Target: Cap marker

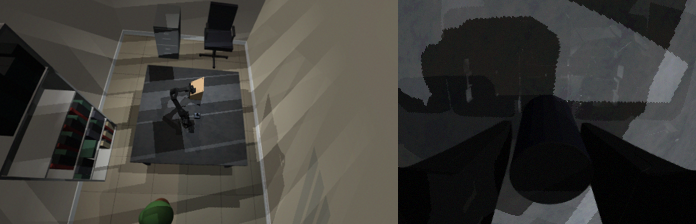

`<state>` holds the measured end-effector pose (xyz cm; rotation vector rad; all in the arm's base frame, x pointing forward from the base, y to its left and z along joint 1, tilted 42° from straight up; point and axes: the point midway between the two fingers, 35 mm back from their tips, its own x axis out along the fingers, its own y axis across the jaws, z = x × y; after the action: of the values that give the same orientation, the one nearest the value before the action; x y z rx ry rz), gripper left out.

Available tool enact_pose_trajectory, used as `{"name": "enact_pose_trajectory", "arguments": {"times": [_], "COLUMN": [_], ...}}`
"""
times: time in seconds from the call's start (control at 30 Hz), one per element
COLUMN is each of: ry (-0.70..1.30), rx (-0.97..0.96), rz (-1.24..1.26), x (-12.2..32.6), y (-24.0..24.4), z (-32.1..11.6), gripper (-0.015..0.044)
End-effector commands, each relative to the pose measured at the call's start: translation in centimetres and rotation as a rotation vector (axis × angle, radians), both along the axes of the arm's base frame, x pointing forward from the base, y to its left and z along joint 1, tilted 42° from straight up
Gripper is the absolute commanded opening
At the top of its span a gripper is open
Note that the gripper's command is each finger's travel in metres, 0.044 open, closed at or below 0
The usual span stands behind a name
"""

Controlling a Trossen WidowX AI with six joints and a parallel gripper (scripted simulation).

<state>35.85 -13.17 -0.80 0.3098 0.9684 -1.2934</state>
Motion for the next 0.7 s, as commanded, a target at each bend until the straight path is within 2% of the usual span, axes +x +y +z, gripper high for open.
{"name": "enact_pose_trajectory", "arguments": {"times": [0.0,0.2,0.3,0.33,0.67], "ry": [0.006,0.006,0.005,0.005,0.005], "rx": [-0.003,-0.003,-0.002,-0.002,0.001], "rz": [0.004,0.004,0.004,0.004,0.004], "x": [-0.1,-0.1,0.0,0.1,0.2], "y": [-0.1,-0.1,0.3,0.5,2.8], "z": [-0.1,-0.1,0.2,0.5,3.0], "gripper": [0.0129,0.0089,0.0010,0.0000,0.0000]}}
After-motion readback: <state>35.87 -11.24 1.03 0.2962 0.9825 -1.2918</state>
